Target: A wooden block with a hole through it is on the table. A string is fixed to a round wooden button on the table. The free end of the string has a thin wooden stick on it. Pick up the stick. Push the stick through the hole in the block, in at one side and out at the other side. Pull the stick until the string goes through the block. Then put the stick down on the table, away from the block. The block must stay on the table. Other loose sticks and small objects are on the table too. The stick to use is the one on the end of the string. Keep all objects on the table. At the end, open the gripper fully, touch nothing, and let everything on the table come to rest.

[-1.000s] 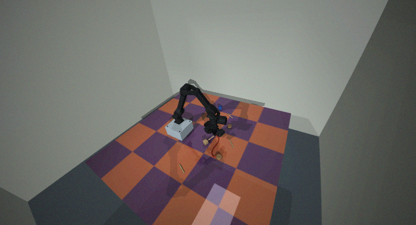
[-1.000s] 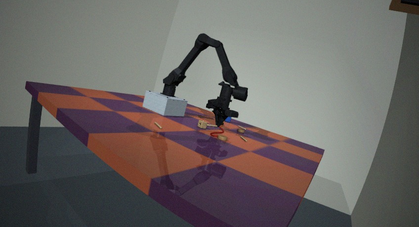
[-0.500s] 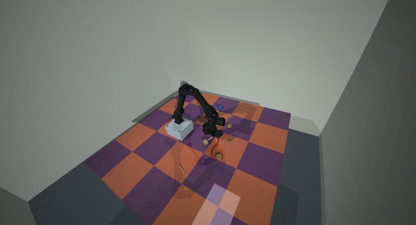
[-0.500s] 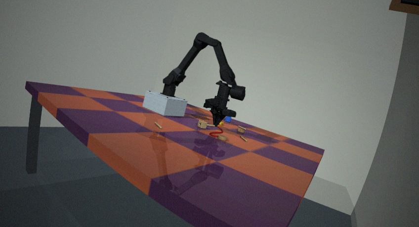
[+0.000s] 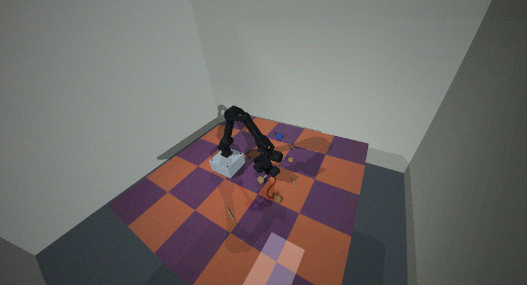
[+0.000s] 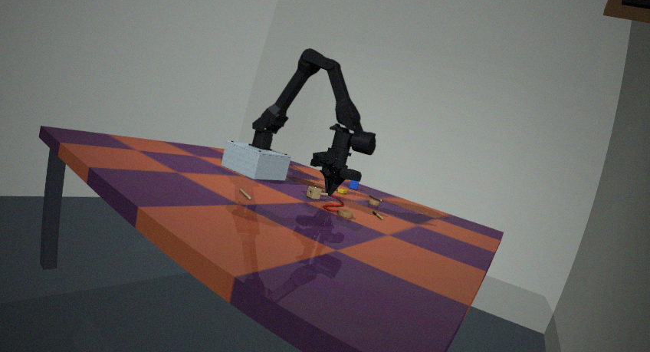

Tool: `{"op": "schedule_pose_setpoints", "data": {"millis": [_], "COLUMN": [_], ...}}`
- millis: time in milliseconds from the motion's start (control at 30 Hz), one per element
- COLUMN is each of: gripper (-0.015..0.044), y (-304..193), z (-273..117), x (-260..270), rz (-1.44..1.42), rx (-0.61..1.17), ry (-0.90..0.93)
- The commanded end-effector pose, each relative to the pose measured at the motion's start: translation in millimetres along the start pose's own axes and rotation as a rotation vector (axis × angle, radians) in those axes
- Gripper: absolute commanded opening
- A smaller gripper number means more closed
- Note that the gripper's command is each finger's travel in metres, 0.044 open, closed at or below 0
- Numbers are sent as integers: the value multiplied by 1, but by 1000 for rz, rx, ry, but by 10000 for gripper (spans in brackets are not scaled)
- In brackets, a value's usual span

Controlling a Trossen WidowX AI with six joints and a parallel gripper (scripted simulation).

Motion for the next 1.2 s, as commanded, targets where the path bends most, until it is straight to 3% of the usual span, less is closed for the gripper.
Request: {"op": "schedule_pose_setpoints", "data": {"millis": [0,667,833,900,1167], "gripper": [0,0,125,125,125], "y": [6,35,32,32,31], "z": [0,0,-1,-1,-81], "x": [-1,-6,-5,-5,-4], "rz": [-2,-2,1,1,-1], "rx": [5,3,-1,-1,-1], "ry": [1,0,0,0,1]}}
Point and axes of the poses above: the point midway between the two fingers, 35 mm back from their tips, its own z axis out along the fingers, its own x axis across the jaws, y = z × x, the point moved 7 cm from there along -z, back along the fingers, and after that the axes turned 9 degrees about -z, right-handed, at the moved point
